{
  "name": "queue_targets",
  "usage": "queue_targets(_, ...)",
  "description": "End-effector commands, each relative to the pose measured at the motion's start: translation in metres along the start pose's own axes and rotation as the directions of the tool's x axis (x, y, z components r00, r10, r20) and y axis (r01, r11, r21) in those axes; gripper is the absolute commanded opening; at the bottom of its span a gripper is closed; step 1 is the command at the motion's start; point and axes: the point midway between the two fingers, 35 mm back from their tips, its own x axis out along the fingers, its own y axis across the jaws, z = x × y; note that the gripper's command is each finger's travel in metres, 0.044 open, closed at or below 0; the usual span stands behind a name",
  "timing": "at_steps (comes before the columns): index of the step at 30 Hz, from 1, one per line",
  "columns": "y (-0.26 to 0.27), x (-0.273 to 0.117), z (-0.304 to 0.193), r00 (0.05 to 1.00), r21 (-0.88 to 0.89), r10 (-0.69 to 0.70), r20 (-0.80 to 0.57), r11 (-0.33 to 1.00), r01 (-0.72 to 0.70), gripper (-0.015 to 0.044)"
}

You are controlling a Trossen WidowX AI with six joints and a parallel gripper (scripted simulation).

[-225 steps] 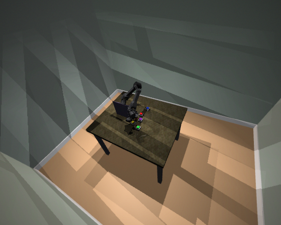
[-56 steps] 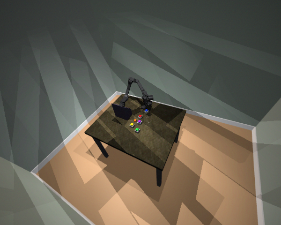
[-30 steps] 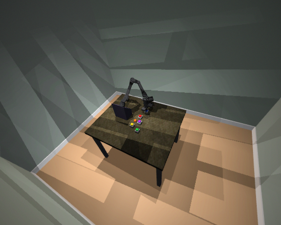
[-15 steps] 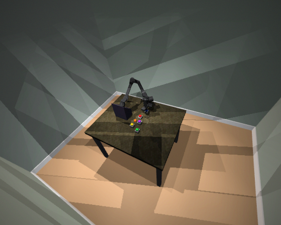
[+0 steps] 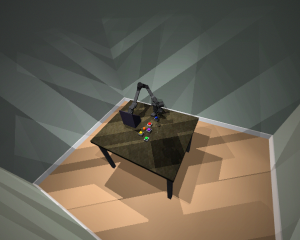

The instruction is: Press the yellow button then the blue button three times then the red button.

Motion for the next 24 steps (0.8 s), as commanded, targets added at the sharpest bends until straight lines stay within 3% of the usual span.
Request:
queue_targets(1,0.000,0.006,0.000,1.000,0.003,0.000,-0.001,1.000,0.000,0.0020)
queue_targets(24,0.000,0.027,-0.001,1.000,0.004,0.002,-0.001,1.000,-0.002,0.0020)
